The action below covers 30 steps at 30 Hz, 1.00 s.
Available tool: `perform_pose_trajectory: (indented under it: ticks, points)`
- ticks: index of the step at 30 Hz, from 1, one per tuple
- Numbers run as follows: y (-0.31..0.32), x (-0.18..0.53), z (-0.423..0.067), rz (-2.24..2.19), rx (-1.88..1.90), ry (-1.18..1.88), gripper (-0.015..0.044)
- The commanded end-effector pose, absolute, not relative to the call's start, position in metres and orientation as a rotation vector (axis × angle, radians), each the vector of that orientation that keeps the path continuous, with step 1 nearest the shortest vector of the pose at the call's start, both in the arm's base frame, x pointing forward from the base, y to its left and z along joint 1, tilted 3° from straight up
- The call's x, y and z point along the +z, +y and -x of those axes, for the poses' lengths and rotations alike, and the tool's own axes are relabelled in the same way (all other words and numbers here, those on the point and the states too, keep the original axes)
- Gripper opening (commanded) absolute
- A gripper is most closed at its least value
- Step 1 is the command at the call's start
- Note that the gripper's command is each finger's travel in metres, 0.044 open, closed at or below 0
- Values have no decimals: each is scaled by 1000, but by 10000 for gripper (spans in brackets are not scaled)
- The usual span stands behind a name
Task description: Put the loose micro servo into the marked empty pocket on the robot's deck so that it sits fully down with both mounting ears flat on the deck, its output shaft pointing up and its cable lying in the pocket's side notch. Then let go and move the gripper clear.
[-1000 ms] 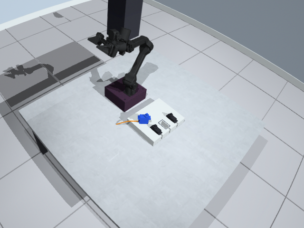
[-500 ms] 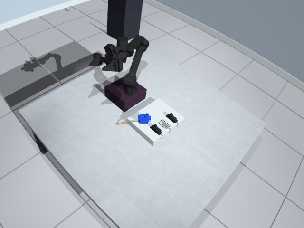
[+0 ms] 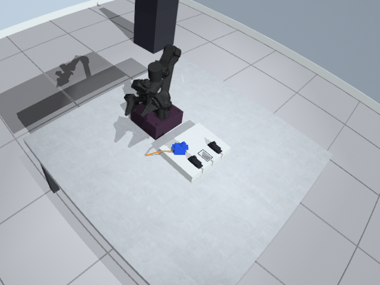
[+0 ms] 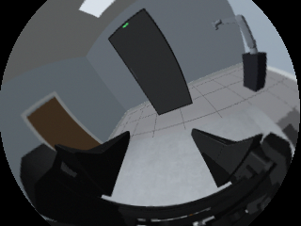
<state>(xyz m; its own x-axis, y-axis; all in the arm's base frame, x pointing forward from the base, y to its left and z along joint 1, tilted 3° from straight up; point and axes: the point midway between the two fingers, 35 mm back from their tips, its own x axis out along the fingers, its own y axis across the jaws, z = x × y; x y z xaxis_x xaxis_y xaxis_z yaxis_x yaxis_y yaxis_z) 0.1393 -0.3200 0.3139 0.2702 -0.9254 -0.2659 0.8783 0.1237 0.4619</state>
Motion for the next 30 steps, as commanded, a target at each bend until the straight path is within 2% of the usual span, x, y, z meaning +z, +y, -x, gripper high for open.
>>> perform_pose_trajectory:
  ticks: [1, 17, 30]
  points:
    - [-312, 283, -162, -762, -1276, -32, 440]
    - [-254, 183, -220, -1286, -1260, 243, 440]
    - [-183, 119, -231, -1612, -1424, 507, 440]
